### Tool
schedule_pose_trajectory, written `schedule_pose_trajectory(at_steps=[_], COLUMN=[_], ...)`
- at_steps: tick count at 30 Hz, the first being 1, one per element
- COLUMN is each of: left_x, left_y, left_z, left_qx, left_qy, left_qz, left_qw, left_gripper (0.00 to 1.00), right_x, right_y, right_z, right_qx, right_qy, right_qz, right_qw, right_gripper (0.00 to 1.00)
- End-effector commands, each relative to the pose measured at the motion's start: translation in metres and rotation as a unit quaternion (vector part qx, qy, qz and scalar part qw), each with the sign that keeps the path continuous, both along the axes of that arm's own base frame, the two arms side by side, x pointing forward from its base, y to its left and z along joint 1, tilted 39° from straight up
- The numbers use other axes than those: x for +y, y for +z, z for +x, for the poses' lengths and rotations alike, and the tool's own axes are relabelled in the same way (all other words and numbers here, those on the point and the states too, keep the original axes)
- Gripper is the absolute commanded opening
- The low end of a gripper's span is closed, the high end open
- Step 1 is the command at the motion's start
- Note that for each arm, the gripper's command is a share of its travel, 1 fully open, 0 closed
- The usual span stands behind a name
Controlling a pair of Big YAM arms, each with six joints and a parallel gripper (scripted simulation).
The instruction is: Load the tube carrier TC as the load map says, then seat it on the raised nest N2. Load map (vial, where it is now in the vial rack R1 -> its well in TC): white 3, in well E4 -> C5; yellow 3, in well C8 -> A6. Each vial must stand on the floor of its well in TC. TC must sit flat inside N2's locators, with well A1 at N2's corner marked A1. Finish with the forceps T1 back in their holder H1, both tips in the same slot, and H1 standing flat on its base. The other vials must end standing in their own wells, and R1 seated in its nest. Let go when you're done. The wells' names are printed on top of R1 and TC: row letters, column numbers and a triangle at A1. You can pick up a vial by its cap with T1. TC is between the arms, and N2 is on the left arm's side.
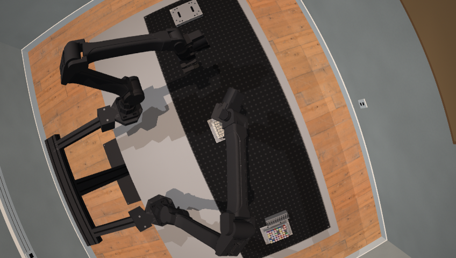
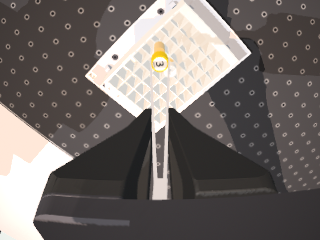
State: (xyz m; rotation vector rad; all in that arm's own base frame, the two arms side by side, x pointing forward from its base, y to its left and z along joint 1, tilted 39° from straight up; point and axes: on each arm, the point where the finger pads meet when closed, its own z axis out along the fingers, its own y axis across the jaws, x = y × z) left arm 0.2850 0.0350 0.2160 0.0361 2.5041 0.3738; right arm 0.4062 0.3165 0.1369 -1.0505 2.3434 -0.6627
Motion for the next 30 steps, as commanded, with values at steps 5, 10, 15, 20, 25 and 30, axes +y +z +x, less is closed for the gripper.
schedule_pose_trajectory(at_steps=[5, 10, 15, 20, 25, 30], left_x=[-0.0012, -0.0012, -0.0012, -0.0012, -0.0012, -0.0012], left_y=[0.0130, 0.0130, 0.0130, 0.0130, 0.0130, 0.0130], left_z=[0.0050, 0.0050, 0.0050, 0.0050, 0.0050, 0.0050], left_qx=[-0.012, -0.012, -0.012, -0.012, -0.012, -0.012], left_qy=[-0.007, -0.007, -0.007, -0.007, -0.007, -0.007], left_qz=[0.002, 0.002, 0.002, 0.002, 0.002, 0.002], left_qw=[1.000, 1.000, 1.000, 1.000, 1.000, 1.000], left_gripper=[1.00, 1.00, 1.00, 1.00, 1.00, 1.00], right_x=[0.0023, 0.0017, 0.0012, 0.0009, 0.0004, -0.0002], right_y=[0.0054, 0.0052, 0.0050, 0.0049, 0.0048, 0.0046], right_z=[0.0032, 0.0029, 0.0025, 0.0022, 0.0018, 0.0014], right_qx=[-0.006, -0.005, -0.004, -0.003, -0.002, -0.001], right_qy=[0.001, 0.001, 0.001, 0.001, 0.001, 0.001], right_qz=[0.003, 0.001, 0.000, -0.001, -0.002, -0.004], right_qw=[1.000, 1.000, 1.000, 1.000, 1.000, 1.000], right_gripper=[0.09, 0.09, 0.09, 0.09, 0.09, 0.09])
